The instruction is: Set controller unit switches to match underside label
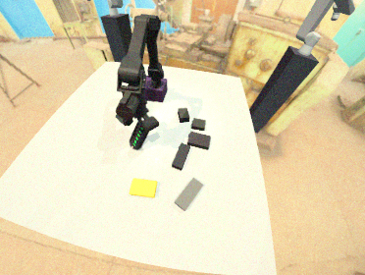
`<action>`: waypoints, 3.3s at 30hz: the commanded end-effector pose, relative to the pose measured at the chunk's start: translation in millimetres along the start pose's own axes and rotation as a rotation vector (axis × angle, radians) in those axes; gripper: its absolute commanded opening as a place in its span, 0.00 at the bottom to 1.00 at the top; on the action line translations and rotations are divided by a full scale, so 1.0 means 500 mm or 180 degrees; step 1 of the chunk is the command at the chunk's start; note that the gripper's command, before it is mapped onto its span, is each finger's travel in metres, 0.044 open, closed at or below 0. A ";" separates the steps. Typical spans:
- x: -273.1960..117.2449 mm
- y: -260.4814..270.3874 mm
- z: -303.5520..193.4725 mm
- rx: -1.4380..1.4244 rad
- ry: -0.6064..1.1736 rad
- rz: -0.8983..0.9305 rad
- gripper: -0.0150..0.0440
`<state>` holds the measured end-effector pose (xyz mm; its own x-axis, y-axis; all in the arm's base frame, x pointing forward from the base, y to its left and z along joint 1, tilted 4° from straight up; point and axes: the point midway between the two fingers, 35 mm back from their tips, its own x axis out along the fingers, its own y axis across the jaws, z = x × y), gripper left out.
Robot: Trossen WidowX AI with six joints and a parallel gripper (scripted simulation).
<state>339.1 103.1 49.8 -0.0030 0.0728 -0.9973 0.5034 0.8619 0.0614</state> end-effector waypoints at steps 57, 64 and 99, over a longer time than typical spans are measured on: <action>0.069 -0.006 -0.071 0.0032 0.0024 -0.0032 0.83; 0.077 -0.006 -0.078 0.0033 0.0025 -0.0032 0.83; 0.122 -0.006 -0.108 0.0033 0.0030 -0.0031 0.83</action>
<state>289.7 133.4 -7.2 -0.0228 0.0769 -0.9968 0.5060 0.8608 0.0548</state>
